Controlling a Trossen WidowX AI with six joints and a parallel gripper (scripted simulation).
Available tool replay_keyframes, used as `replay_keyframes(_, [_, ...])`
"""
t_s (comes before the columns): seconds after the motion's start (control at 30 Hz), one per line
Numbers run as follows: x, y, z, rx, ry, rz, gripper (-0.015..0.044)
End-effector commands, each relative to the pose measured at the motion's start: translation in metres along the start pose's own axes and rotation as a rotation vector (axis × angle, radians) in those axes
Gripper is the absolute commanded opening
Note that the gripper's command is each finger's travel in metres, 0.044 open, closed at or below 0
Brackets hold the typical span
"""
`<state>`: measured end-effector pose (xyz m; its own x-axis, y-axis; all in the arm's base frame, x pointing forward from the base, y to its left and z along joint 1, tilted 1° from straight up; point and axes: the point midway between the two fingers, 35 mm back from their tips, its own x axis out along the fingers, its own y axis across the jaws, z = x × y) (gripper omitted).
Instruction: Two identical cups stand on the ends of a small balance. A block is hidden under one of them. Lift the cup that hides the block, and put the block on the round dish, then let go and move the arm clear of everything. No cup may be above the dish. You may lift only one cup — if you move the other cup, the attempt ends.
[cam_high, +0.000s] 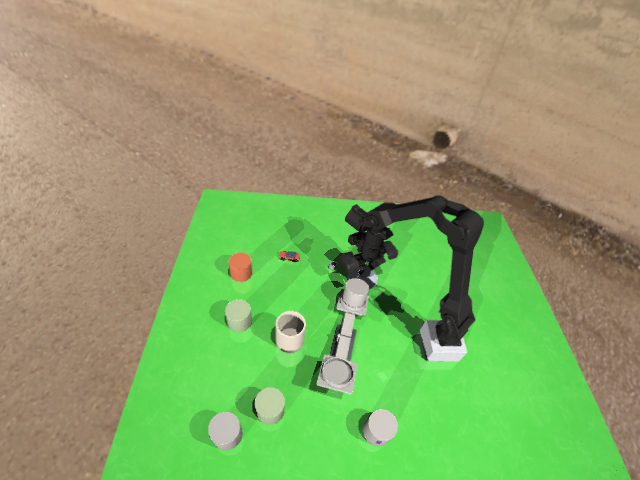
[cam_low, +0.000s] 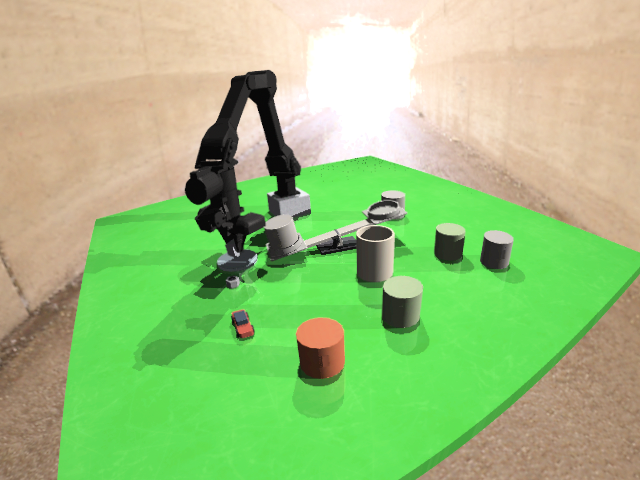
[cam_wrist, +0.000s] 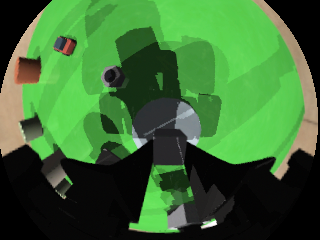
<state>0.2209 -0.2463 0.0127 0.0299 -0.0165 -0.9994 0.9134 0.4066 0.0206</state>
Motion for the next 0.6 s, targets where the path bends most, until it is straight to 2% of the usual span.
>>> replay_keyframes(0.0, [0.005,0.000,0.000,-0.006,-0.001,-0.002,0.0000])
replay_keyframes(0.23, [0.017,0.000,0.000,-0.006,0.000,-0.002,0.0000])
replay_keyframes(0.57, [0.013,-0.001,-0.001,0.000,0.007,-0.002,0.0263])
